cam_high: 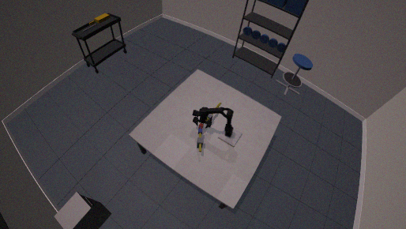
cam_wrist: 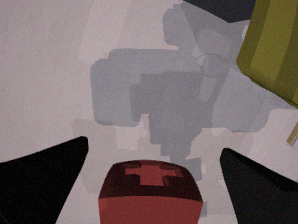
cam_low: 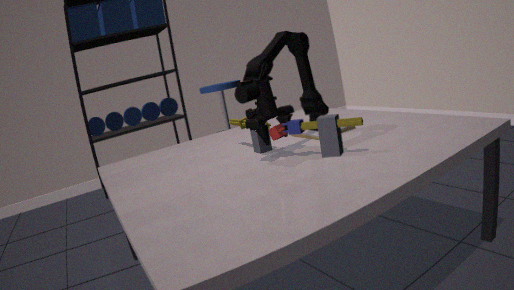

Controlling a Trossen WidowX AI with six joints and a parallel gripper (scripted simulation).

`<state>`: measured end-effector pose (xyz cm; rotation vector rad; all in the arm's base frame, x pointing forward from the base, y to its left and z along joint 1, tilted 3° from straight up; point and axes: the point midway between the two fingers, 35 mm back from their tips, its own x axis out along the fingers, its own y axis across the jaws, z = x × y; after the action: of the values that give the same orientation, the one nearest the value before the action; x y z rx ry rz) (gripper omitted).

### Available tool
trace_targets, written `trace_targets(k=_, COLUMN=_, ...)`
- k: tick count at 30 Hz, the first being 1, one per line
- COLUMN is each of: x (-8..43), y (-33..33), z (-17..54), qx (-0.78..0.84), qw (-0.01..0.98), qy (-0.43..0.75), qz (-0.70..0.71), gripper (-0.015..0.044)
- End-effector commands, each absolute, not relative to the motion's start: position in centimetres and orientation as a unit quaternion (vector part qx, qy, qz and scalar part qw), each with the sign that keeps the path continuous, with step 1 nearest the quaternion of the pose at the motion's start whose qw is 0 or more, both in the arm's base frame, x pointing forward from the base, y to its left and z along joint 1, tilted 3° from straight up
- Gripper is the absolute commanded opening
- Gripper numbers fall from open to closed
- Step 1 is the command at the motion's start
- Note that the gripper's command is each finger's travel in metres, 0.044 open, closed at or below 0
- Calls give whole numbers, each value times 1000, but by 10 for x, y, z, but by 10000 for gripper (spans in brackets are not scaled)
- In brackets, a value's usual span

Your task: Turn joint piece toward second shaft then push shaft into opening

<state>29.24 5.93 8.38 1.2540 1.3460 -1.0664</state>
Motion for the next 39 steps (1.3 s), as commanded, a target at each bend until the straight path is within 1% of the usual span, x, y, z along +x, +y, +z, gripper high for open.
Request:
trace_targets(k=1, x=294, y=59, z=97, qx=545, qw=463, qy=577, qz=-395, gripper=440)
trace_targets(k=15, x=294, y=59, z=100, qx=554, qw=456, qy=582, qz=-383, gripper=440)
trace_targets(k=27, x=300, y=59, z=163, qx=447, qw=579, qy=621, qz=-282, gripper=440)
trace_targets(k=39, x=288, y=58, z=231, qx=308, qw=681, qy=641, qz=-173, gripper=440)
